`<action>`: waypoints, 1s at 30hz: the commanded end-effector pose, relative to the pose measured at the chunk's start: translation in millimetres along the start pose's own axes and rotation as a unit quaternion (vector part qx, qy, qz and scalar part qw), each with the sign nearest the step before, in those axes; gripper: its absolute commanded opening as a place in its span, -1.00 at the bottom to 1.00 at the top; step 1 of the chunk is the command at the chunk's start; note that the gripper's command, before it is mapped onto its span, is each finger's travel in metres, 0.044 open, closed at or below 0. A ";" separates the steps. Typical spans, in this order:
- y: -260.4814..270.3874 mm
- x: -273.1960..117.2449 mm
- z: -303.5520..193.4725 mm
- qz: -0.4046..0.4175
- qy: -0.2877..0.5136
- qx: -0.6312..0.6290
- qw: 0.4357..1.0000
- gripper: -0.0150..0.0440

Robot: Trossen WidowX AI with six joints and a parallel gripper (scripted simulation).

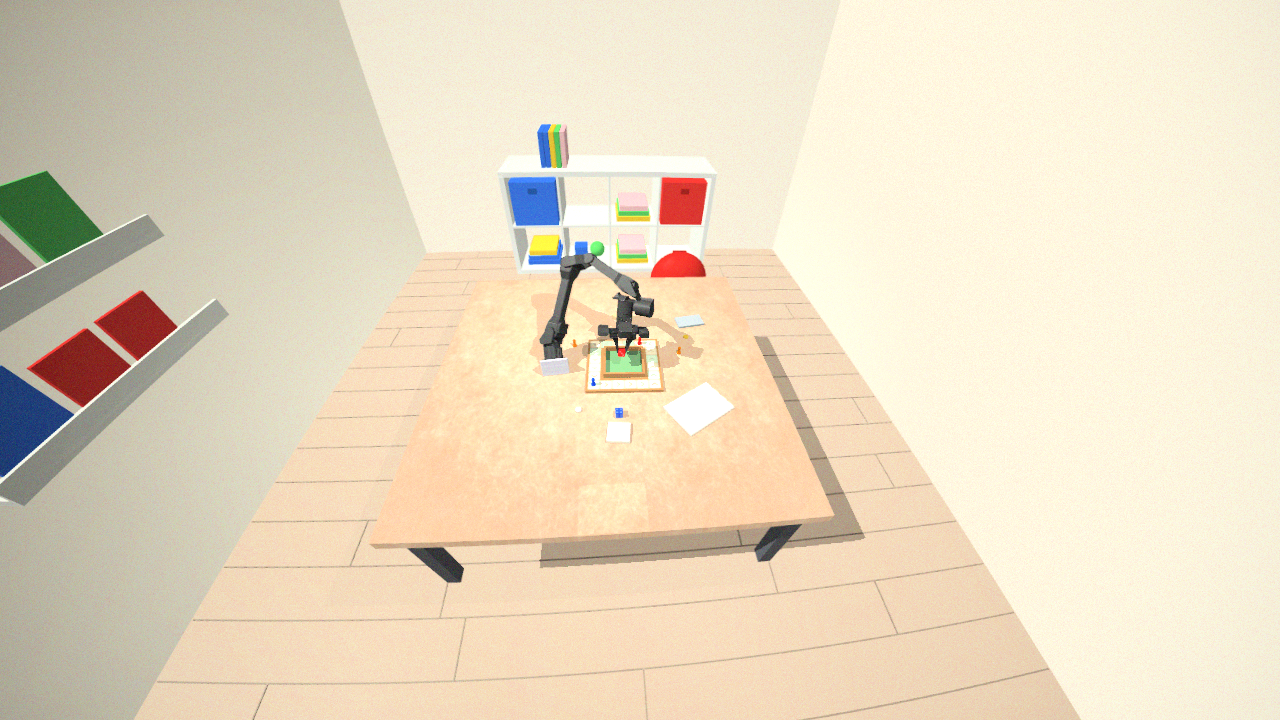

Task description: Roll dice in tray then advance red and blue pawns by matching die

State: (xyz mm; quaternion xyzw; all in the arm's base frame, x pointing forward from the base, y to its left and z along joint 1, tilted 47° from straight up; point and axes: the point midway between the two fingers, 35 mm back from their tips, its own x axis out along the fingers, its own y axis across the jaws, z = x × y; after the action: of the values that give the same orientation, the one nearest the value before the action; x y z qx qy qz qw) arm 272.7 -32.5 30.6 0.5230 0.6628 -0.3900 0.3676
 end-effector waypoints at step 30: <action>3.9 -39.4 -13.8 0.043 -0.236 0.024 0.970 -0.49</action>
State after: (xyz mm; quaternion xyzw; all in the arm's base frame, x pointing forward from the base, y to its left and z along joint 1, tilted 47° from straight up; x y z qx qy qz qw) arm 282.4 -35.5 70.8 0.4522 0.5251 -0.5023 0.5171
